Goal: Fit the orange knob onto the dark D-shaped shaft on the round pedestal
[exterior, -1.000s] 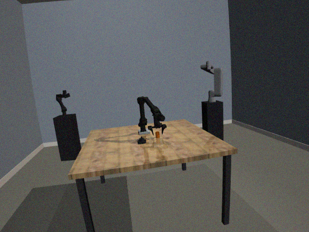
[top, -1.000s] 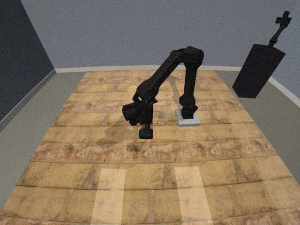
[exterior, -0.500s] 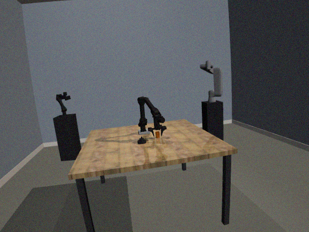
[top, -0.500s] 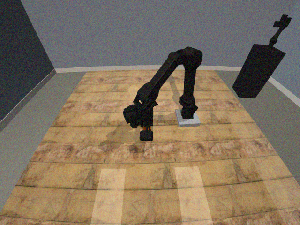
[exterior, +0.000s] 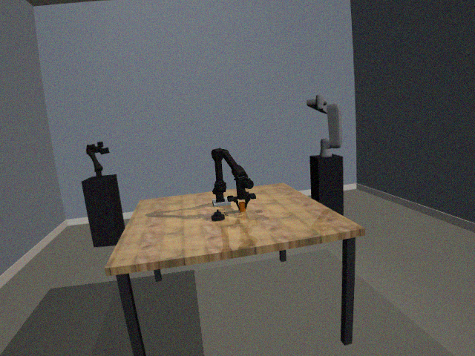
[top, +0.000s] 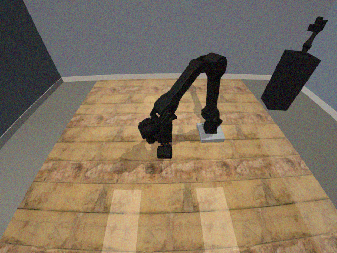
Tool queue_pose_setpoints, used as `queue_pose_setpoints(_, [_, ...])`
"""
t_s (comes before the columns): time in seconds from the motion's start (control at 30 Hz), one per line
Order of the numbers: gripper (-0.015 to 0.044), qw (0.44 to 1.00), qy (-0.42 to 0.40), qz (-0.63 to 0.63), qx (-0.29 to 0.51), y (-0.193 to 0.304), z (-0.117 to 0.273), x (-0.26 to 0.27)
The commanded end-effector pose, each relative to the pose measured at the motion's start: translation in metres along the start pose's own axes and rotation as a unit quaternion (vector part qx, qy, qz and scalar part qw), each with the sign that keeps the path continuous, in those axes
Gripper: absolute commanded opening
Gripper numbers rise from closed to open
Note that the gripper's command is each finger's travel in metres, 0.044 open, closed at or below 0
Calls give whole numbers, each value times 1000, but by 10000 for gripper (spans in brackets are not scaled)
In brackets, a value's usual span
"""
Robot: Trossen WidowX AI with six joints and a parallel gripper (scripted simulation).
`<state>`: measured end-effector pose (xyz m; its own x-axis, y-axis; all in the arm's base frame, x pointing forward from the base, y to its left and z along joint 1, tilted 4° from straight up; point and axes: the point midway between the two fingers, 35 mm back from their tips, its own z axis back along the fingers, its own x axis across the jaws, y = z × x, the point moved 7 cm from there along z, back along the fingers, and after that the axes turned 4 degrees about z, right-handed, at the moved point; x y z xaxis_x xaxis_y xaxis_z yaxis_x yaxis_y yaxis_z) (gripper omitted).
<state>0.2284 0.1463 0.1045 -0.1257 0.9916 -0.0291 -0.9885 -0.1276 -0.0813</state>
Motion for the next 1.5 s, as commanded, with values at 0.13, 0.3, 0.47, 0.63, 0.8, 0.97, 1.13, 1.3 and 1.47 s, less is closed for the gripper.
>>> queue_pose_setpoints(0.13, [0, 1000, 2, 0, 1, -5, 23, 2])
queue_pose_setpoints(0.3, [0, 1000, 1, 1, 0, -9, 50, 4])
queue_pose_setpoints(0.47, [0, 1000, 1, 1, 0, -9, 77, 5])
queue_pose_setpoints(0.63, [0, 1000, 0, 2, 0, -7, 104, 4])
queue_pose_setpoints(0.8, [0, 1000, 0, 3, -1, -2, 132, 1])
queue_pose_setpoints(0.97, [0, 1000, 0, 3, -1, 0, 140, 0])
queue_pose_setpoints(1.13, [0, 1000, 0, 3, -1, -7, 138, -6])
queue_pose_setpoints(1.3, [0, 1000, 0, 3, -1, -17, 134, -15])
queue_pose_setpoints(1.47, [0, 1000, 0, 2, 0, -25, 131, -24])
